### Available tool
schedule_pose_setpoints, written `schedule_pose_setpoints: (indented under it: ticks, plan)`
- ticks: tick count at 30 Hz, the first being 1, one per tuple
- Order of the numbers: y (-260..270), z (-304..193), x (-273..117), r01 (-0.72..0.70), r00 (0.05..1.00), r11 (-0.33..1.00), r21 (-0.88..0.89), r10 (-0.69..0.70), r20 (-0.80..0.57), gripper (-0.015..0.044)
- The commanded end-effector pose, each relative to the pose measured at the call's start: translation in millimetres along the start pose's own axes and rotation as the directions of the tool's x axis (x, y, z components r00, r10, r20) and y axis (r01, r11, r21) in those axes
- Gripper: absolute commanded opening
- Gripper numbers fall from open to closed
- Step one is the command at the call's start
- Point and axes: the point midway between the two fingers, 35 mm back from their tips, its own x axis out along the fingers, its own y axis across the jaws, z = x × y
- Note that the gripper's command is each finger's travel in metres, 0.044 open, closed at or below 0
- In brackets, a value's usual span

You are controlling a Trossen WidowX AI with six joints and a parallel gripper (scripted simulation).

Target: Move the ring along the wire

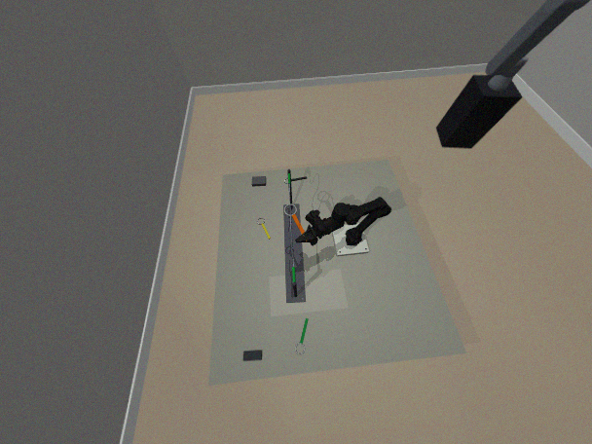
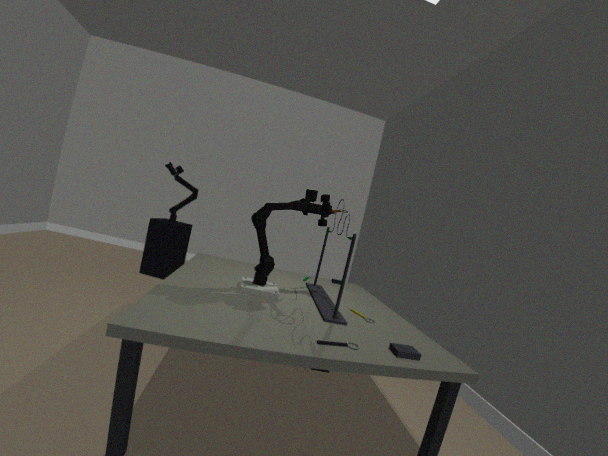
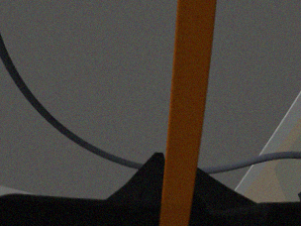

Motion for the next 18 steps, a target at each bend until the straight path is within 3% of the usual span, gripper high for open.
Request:
schedule_pose_setpoints:
  ticks: [1,18]
  plan:
    - [0.2,-0.5,-0.6,0.014,1.000,0.999,-0.046,-0.014,-0.009,-0.0150]
    - [-7.6,0.5,-1.9,0.096,0.994,0.967,-0.237,-0.104,-0.022,-0.0150]
